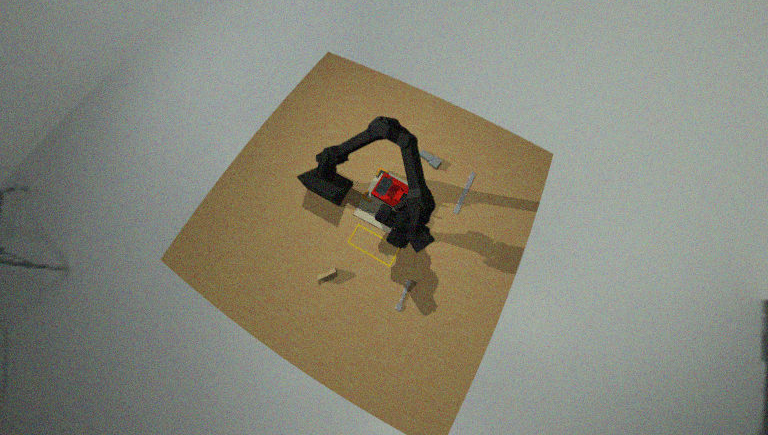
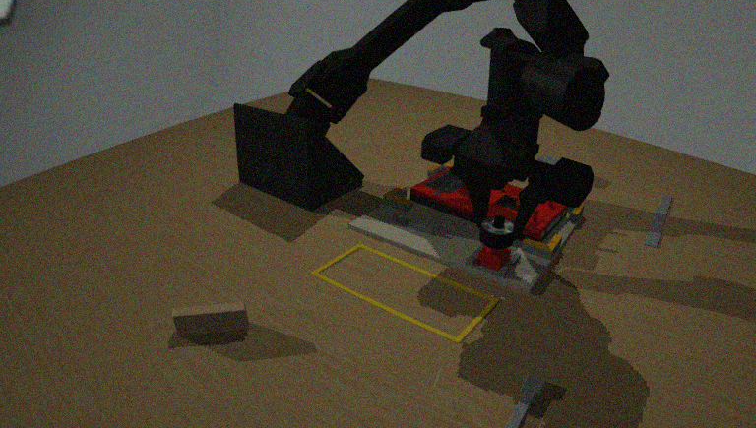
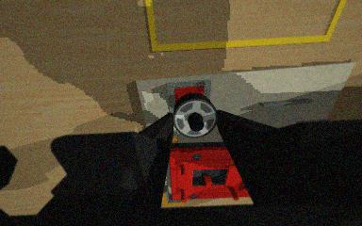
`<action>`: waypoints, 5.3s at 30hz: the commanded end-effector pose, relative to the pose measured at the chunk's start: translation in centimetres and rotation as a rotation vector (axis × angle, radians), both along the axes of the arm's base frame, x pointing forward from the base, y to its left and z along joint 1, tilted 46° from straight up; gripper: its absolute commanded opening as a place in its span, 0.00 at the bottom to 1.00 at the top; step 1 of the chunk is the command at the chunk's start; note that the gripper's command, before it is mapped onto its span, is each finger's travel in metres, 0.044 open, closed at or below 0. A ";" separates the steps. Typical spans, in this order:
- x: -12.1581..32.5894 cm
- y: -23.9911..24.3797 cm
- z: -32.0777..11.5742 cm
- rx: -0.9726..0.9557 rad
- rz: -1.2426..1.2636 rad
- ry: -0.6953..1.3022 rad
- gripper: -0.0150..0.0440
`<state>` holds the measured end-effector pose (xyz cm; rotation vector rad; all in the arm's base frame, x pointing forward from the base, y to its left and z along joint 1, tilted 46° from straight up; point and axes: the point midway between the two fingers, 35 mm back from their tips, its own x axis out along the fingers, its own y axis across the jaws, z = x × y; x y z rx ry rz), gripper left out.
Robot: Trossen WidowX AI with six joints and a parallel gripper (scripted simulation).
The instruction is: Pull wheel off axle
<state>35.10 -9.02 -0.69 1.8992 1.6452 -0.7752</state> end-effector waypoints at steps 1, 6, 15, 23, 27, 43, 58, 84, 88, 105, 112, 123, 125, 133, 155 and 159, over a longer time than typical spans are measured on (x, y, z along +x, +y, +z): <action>-0.2 -0.9 0.6 -0.004 -0.017 -0.002 0.25; -0.2 -1.0 0.7 -0.004 -0.017 -0.002 0.25; -0.2 -1.2 0.9 -0.004 -0.018 -0.002 0.25; -0.3 -1.4 1.1 -0.004 -0.018 -0.002 0.25; -0.3 -1.5 1.2 -0.004 -0.018 -0.002 0.25; -0.4 -1.9 1.6 -0.004 -0.019 -0.002 0.25; -0.4 -2.2 2.0 -0.003 -0.020 -0.003 0.25; -1.6 -5.1 3.1 -0.003 -0.022 0.002 0.25; -2.6 -6.4 2.0 -0.007 -0.023 0.002 0.25; -7.4 -10.9 -2.5 -0.009 -0.021 0.000 0.25; -7.6 -10.8 -2.9 -0.009 -0.021 0.000 0.25; -7.1 -8.9 -5.0 -0.009 -0.021 0.000 0.25; -6.9 -8.2 -5.8 -0.009 -0.021 -0.001 0.25; -6.4 -5.1 -8.8 -0.008 -0.021 -0.001 0.25; -6.6 -5.6 -8.2 -0.009 -0.016 0.000 0.76; -7.0 -7.8 -5.9 -0.008 -0.020 -0.001 0.76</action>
